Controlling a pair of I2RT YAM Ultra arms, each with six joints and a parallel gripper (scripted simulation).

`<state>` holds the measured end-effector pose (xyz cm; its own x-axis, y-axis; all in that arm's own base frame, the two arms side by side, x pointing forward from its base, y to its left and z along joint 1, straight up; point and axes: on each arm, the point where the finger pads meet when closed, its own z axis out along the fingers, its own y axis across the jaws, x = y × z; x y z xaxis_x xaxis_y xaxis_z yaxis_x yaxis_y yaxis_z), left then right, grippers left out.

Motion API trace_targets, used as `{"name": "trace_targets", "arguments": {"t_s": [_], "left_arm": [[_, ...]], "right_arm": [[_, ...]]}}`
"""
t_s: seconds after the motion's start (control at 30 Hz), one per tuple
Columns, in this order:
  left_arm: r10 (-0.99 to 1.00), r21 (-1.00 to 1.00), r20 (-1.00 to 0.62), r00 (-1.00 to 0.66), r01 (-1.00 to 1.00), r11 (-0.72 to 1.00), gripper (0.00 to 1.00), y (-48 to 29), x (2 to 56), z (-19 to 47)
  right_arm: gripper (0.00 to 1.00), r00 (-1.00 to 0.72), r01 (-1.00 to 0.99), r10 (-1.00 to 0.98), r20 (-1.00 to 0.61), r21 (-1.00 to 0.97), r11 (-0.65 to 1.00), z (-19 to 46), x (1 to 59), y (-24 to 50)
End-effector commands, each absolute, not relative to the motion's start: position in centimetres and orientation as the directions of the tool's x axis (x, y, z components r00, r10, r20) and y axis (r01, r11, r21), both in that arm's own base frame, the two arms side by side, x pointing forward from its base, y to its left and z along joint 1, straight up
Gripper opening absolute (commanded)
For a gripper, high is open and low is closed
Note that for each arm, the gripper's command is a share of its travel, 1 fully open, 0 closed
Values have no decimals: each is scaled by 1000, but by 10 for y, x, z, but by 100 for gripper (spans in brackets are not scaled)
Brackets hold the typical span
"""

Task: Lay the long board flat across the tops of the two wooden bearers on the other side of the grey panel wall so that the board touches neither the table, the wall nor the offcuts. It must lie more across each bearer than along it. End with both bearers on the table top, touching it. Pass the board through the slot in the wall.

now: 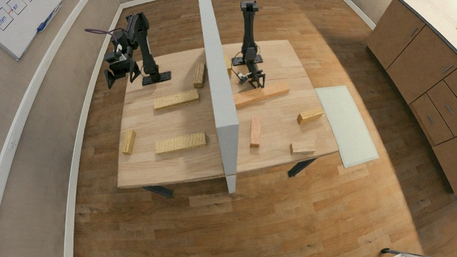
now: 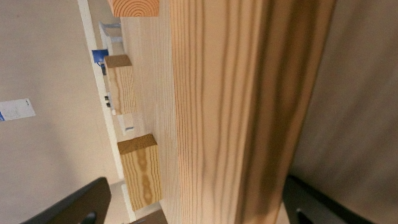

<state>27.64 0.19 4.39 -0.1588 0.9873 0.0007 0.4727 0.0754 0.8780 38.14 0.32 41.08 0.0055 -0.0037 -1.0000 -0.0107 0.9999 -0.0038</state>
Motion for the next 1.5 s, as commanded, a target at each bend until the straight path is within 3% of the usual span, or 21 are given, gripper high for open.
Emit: {"name": "trace_targets", "arguments": {"t_s": [0.0, 0.1, 0.87, 0.9, 1.47], "left_arm": [[986, 866, 4, -168, 494, 80, 91, 3, 270, 40], [989, 907, -23, -149, 414, 83, 91, 1, 286, 57], [988, 919, -43, -149, 383, 98, 91, -1, 288, 66], [988, 919, -43, -149, 383, 98, 78, -1, 288, 66], [987, 924, -45, -154, 370, 100, 78, 0, 288, 69]], "right_arm": [[100, 62, 2, 1, -998, 1, 1000, 438, 372, 0], [100, 62, 2, 1, -998, 1, 1000, 438, 372, 0], [100, 62, 2, 1, -998, 1, 1000, 438, 372, 0], [100, 62, 2, 1, -998, 1, 1000, 438, 372, 0], [100, 62, 2, 1, -998, 1, 1000, 438, 372, 0]]}}
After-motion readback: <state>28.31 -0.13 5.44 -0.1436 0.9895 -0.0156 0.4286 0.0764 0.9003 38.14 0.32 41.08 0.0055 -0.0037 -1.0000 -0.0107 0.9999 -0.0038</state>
